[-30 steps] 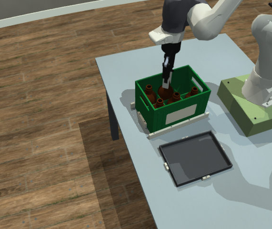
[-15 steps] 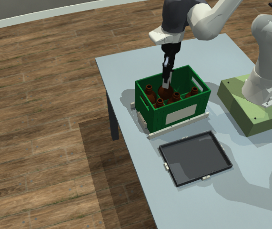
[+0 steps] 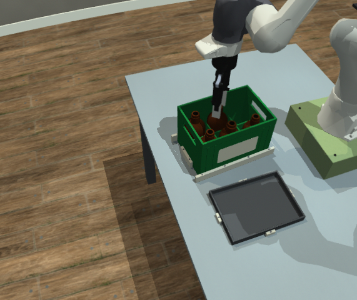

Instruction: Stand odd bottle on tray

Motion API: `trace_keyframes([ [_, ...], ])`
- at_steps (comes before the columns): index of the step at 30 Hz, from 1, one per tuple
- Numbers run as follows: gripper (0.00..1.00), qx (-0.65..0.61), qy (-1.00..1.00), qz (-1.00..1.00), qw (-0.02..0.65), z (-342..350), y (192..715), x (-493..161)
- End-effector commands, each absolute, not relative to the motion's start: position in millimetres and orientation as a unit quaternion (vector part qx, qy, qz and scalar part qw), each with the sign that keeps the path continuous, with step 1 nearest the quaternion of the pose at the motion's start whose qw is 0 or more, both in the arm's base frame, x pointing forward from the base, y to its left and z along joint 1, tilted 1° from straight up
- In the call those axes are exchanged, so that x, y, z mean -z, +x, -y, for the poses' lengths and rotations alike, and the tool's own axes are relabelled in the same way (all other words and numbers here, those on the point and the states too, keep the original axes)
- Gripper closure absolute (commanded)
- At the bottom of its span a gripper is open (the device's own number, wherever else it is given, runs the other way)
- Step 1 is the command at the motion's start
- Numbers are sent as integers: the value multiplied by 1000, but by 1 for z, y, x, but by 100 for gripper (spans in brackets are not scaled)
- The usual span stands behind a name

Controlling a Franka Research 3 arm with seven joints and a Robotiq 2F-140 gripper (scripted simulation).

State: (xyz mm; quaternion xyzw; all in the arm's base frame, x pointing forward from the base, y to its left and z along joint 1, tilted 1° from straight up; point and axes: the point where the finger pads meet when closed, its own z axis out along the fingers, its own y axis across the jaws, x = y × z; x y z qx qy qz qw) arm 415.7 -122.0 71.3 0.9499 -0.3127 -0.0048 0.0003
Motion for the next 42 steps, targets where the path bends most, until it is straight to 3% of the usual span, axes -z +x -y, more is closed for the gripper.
trace_keyframes([
  [1, 56, 5, 951, 310, 0, 122, 415, -71],
  [42, 56, 5, 951, 310, 0, 122, 416, -80],
])
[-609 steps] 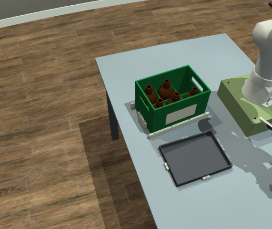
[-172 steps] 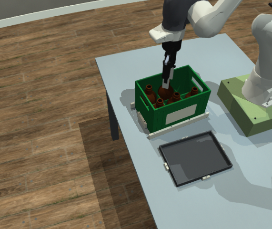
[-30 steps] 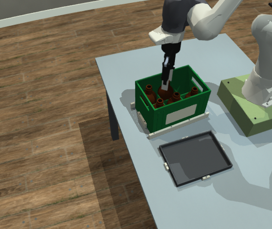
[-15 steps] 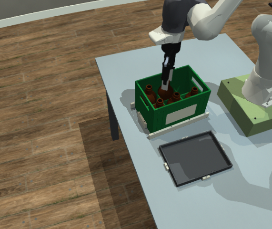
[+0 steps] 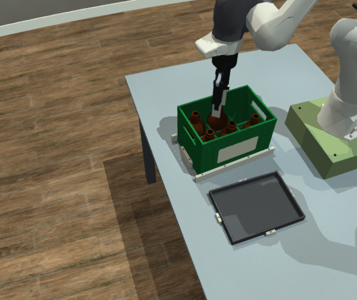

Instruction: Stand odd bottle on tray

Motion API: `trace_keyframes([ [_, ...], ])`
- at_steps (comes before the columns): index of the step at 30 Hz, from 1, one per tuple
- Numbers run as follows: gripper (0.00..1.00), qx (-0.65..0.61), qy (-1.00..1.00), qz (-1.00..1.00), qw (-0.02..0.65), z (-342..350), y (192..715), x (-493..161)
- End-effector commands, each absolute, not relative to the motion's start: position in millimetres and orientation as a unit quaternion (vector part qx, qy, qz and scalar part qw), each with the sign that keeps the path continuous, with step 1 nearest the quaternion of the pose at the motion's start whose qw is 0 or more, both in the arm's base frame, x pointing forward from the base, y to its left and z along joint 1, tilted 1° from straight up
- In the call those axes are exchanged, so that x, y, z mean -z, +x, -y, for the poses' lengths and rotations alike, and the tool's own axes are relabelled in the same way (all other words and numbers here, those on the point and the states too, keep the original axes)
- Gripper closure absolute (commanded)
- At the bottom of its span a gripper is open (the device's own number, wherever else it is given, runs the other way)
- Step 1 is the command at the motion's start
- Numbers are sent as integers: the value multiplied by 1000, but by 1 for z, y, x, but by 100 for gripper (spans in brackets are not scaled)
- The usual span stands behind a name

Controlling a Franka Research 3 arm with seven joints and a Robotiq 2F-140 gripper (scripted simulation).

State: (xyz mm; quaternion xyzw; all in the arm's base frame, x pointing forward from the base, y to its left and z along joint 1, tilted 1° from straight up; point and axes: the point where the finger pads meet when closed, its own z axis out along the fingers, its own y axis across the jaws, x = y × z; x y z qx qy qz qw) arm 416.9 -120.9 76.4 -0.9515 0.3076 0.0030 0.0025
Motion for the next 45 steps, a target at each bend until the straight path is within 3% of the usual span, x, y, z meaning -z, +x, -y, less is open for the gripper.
trace_keyframes([
  [1, 56, -5, -951, -310, 0, 122, 416, -82],
  [38, 56, -5, -951, -310, 0, 122, 416, -157],
  [39, 90, -5, -951, -310, 0, 122, 416, -157],
  [45, 90, -5, -951, -310, 0, 122, 416, -157],
])
